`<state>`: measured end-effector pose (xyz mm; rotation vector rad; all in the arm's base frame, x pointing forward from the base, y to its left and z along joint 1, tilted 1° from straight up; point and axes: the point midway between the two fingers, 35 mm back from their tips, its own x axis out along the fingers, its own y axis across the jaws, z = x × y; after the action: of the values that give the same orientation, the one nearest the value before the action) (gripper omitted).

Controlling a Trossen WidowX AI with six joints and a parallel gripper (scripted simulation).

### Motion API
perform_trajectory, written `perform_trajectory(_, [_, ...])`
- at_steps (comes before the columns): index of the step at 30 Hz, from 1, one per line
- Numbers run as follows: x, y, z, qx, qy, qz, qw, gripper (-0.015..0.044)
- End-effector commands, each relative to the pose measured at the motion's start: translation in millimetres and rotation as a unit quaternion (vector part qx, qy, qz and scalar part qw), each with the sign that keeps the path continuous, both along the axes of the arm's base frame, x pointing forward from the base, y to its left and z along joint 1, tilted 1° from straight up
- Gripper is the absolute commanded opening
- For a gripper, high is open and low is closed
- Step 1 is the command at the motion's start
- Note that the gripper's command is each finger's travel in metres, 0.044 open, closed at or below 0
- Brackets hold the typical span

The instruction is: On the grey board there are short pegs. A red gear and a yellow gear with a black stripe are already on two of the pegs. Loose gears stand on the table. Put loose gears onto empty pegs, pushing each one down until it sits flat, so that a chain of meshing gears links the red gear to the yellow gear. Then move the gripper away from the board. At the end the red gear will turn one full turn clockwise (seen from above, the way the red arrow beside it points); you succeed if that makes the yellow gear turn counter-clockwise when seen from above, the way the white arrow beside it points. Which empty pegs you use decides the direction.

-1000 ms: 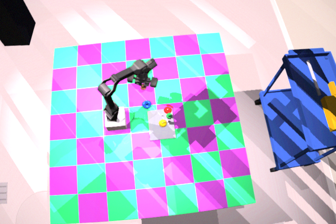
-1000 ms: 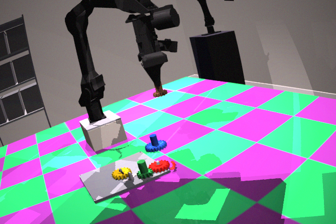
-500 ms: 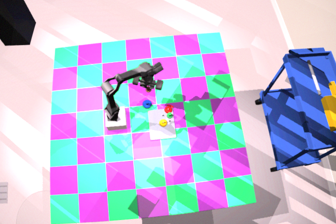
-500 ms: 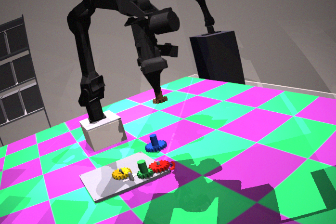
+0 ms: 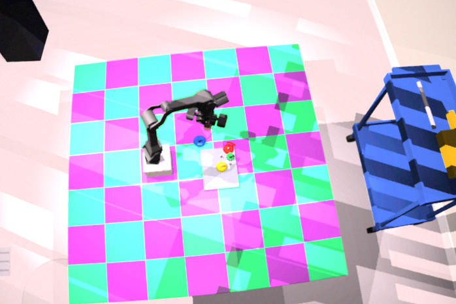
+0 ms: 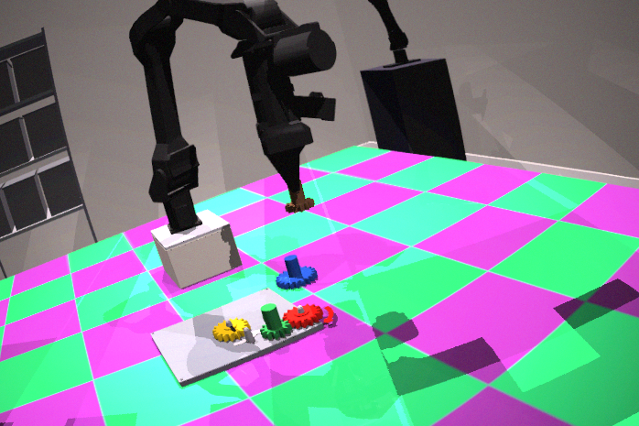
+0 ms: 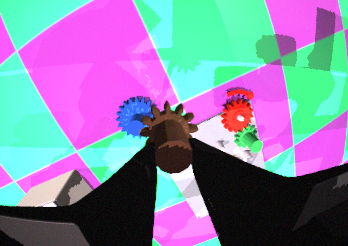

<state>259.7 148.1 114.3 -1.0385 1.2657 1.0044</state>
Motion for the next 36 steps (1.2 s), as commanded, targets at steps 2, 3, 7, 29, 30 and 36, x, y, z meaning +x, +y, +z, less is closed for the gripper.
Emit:
perform_trajectory(2, [10.6, -7.7, -3.2, -0.003, -0.004, -0.005, 1.0, 0.0])
perform_trajectory(3, [12.6, -9.3, -3.8, -0.003, -0.004, -0.006, 1.0, 0.0])
perform_trajectory(7, [20.8, -16.0, -6.4, -0.005, -0.005, -0.011, 1.0, 0.0])
perform_trajectory(29, [60.7, -54.9, -23.5, -0.005, -0.002, -0.001, 1.0, 0.0])
perform_trajectory(30, [62.3, -56.9, -24.3, -0.005, -0.002, -0.001, 1.0, 0.0])
perform_trajectory(36, [72.2, -69.4, -29.6, -0.005, -0.002, 0.003, 1.0, 0.0])
